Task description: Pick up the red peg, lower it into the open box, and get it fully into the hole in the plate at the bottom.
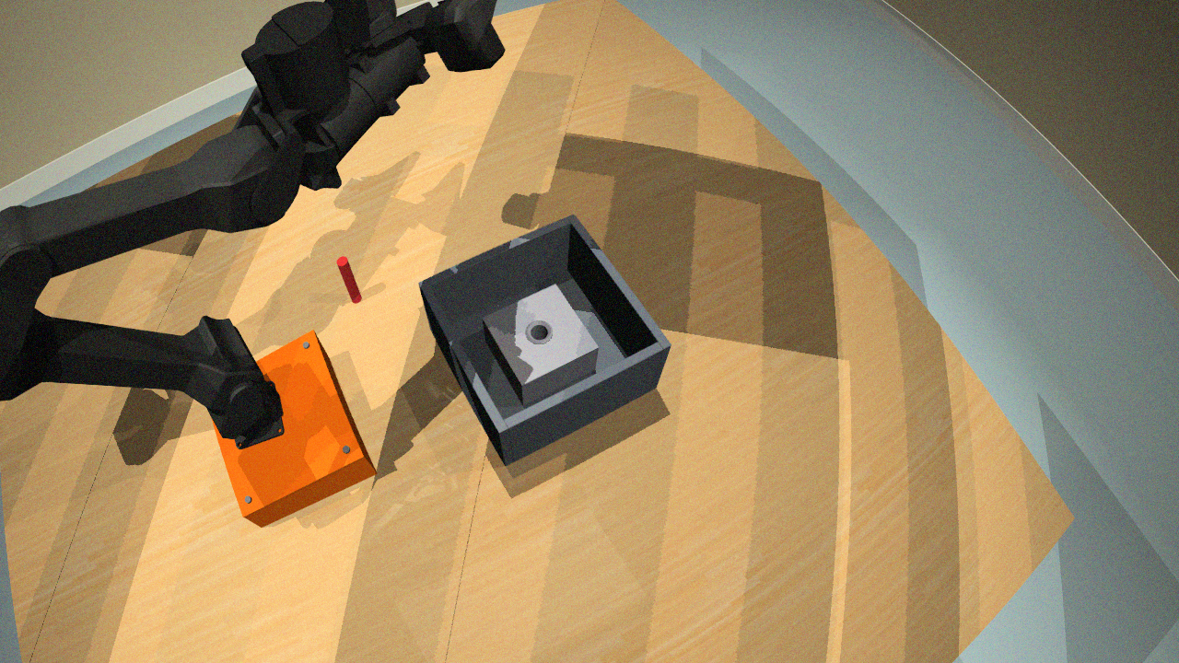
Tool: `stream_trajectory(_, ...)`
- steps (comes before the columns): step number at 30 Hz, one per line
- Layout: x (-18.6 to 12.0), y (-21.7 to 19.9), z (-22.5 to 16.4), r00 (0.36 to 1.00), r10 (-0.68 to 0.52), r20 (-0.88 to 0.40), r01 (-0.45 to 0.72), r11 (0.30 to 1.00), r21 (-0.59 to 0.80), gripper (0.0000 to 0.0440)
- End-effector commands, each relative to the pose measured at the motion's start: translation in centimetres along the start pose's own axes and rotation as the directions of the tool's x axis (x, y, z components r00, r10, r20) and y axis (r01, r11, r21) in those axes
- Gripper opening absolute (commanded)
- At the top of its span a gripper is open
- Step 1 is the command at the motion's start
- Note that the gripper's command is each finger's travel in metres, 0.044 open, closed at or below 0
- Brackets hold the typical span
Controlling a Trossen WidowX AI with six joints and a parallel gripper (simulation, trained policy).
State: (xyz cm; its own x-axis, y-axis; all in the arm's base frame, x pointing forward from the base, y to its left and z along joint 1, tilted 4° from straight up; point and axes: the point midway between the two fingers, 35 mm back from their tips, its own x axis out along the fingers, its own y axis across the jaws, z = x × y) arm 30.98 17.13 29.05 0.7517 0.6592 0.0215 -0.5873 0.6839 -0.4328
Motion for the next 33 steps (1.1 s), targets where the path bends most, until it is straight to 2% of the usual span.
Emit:
stream_trajectory(1, 0.0, 0.1, -0.3, 1.000, 0.002, -0.019, -0.001, 1.000, 0.029, 0.0415)
stream_trajectory(3, 0.0, 0.3, -1.0, 0.998, 0.009, -0.056, -0.004, 0.996, 0.088, 0.0440)
stream_trajectory(15, -0.3, 1.6, -4.8, 0.959, 0.064, -0.275, 0.058, 0.909, 0.414, 0.0440)
stream_trajectory(24, -1.4, 2.9, -7.4, 0.893, 0.121, -0.433, 0.183, 0.782, 0.596, 0.0440)
stream_trajectory(33, -3.1, 4.7, -9.7, 0.791, 0.194, -0.580, 0.356, 0.625, 0.695, 0.0440)
